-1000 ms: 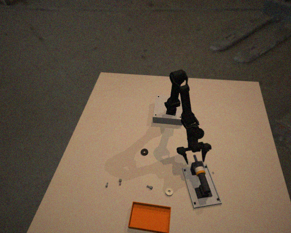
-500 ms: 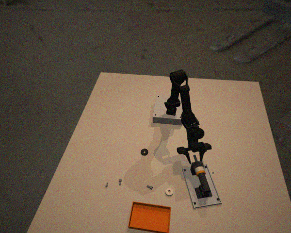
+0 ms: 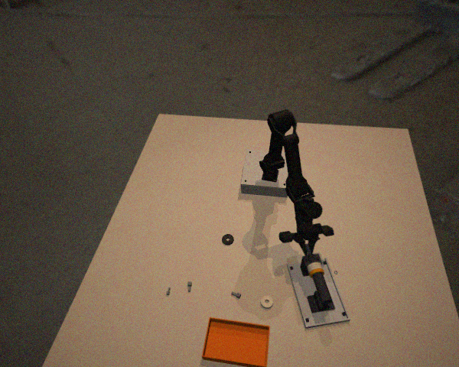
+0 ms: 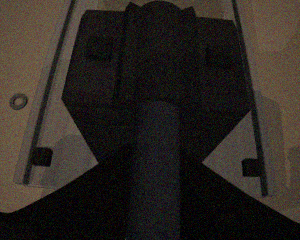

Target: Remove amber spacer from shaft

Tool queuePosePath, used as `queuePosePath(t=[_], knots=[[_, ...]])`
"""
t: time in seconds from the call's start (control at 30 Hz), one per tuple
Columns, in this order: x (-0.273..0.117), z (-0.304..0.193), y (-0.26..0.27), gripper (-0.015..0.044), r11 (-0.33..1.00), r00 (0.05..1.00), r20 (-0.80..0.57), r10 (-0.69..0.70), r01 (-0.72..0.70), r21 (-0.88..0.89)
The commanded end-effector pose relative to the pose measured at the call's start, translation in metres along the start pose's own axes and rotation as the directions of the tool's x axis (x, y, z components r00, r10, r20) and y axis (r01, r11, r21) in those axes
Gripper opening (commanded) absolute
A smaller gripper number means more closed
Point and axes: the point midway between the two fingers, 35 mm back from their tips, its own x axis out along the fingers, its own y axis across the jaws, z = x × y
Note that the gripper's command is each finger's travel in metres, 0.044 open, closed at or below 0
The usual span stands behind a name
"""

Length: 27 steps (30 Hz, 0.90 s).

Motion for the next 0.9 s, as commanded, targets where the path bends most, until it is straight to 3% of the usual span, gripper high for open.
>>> queuePosePath(t=[0.0,0.87], knots=[[-0.001,-0.001,0.000,0.0000,1.000,1.000,0.000,0.002,-0.002,-0.001],[-0.011,-0.011,0.000,0.0000,1.000,1.000,-0.001,0.002,-0.002,-0.001]])
